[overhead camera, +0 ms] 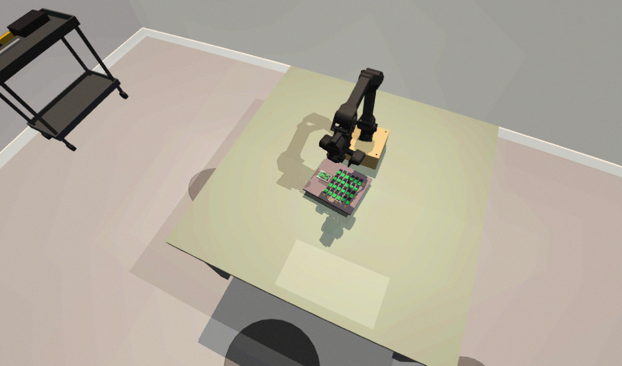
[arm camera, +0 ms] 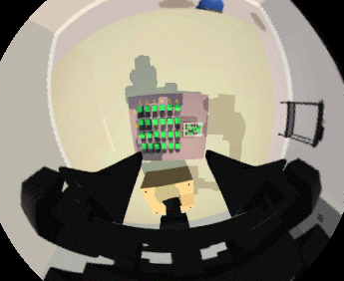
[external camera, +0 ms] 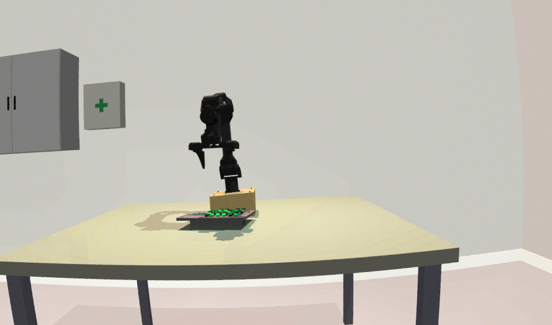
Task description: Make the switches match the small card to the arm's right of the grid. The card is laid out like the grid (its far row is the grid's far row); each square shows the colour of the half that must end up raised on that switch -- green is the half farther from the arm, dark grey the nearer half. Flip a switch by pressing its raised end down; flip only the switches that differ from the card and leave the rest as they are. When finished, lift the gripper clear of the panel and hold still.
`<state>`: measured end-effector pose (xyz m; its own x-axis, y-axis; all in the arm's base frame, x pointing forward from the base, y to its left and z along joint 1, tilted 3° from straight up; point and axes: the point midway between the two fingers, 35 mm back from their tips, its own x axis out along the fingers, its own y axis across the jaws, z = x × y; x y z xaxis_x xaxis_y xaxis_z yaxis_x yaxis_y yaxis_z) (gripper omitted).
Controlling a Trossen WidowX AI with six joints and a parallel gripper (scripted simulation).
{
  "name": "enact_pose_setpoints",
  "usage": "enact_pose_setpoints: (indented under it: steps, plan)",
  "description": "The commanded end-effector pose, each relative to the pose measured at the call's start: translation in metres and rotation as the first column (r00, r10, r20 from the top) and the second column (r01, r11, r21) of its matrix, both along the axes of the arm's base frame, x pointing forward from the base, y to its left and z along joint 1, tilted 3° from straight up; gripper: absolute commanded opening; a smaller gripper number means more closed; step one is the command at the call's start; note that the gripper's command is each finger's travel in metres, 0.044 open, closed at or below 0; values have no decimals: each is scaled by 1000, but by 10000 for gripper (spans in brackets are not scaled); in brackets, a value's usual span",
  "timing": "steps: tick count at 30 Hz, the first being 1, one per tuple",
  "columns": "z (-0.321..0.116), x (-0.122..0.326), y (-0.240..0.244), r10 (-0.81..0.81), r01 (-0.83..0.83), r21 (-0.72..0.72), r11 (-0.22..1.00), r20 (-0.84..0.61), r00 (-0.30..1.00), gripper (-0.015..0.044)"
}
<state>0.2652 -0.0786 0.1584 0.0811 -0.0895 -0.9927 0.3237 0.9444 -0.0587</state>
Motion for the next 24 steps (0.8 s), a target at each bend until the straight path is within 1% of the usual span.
enact_pose_setpoints:
  steps: [1,2,5,7,13,15,18,24]
  plan:
    - [-3,1,-1,0,0,0,1000,-1,1000,374]
    - [-13,3,-5,1,-1,1,1000,-5,1000,347]
    - [-68,8,-23,7,-7,7,1000,-27,1000,269]
    - [-94,6,-30,10,-9,10,1000,-36,999,216]
    - [-97,5,-31,10,-10,11,1000,-38,999,59]
    - [-105,6,-32,10,-10,9,1000,-32,999,6]
    - [-131,6,-33,11,-11,3,1000,-15,1000,0]
    - [-133,6,-33,11,-11,3,1000,-13,1000,0]
